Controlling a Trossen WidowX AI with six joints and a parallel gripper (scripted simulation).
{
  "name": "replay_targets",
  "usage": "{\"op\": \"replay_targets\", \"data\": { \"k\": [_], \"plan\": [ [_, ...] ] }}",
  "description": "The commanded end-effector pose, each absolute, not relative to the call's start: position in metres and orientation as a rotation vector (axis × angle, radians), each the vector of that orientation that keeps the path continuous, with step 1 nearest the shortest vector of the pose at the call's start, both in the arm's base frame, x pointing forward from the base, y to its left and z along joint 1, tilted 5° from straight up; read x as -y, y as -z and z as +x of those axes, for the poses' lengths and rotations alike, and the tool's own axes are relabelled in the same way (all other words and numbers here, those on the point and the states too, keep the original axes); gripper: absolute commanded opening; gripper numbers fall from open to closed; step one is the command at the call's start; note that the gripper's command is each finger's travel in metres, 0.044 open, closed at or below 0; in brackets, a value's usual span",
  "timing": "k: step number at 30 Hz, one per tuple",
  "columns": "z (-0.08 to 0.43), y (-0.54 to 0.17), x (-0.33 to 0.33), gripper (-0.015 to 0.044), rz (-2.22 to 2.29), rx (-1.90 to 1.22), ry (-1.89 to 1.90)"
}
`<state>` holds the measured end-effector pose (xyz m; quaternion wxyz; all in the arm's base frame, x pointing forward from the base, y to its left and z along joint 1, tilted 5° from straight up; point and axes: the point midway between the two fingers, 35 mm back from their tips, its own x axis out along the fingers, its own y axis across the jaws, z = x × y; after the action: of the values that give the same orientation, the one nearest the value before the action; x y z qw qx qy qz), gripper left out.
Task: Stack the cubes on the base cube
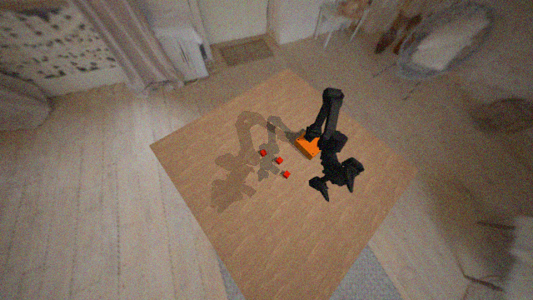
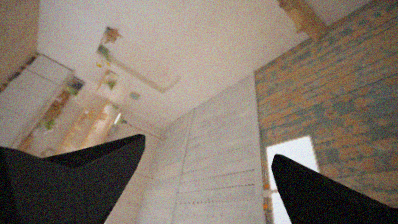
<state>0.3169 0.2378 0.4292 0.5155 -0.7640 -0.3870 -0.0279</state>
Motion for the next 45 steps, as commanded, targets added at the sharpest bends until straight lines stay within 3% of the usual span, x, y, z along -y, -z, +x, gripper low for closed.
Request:
{"op": "replay_targets", "data": {
  "k": [1,5,6,25,45],
  "plan": [
    [0.318,-0.428,-0.237,0.0374,-1.830,0.924,0.059],
    [0.335,-0.408,-0.230,0.0269,-1.717,0.811,-0.092],
    [0.340,-0.402,-0.228,0.0265,-1.681,0.773,-0.132],
    [0.396,-0.281,-0.151,0.0265,-0.824,-0.077,-0.469],
    [0.363,-0.170,-0.047,0.0265,0.252,-0.866,-0.015]
  ]
}}
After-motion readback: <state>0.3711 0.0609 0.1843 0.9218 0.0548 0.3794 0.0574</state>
